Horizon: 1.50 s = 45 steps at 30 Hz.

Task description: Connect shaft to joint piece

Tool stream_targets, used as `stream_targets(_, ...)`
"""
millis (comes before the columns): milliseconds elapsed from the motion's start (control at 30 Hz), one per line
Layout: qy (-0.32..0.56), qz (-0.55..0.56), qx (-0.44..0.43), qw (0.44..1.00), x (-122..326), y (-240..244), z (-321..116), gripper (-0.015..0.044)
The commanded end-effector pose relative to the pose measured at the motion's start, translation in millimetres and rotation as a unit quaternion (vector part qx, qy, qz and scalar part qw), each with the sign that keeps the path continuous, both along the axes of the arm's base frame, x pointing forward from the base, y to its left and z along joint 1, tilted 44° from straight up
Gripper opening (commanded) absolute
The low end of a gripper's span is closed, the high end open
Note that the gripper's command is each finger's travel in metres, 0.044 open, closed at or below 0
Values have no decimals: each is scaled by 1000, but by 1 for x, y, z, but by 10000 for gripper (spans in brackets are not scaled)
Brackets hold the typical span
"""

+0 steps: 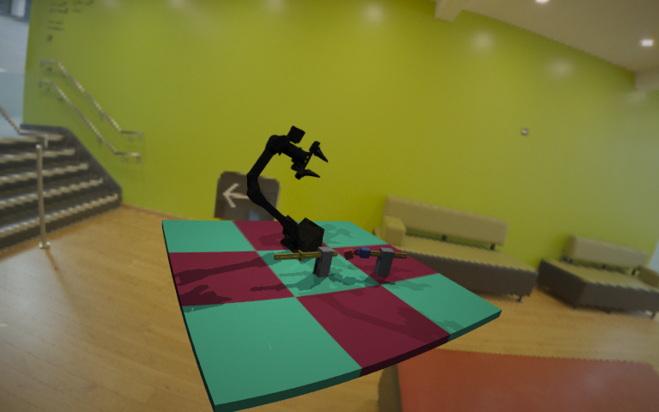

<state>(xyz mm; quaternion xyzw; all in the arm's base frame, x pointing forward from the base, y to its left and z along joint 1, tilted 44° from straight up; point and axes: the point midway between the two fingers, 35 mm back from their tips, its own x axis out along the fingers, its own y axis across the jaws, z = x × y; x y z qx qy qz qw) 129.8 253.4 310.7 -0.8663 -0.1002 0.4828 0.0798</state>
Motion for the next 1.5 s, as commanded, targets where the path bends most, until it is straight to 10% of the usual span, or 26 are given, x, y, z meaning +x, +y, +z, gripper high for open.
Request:
stream_targets(0, 0, 0, 0, 1000, 0, 0, 0, 426)
stream_targets(767, 94, 190, -118, 970, 143, -111, -262, 440)
stream_targets(1467, 159, 31, -91, 983, 143, -115, -272, 440)
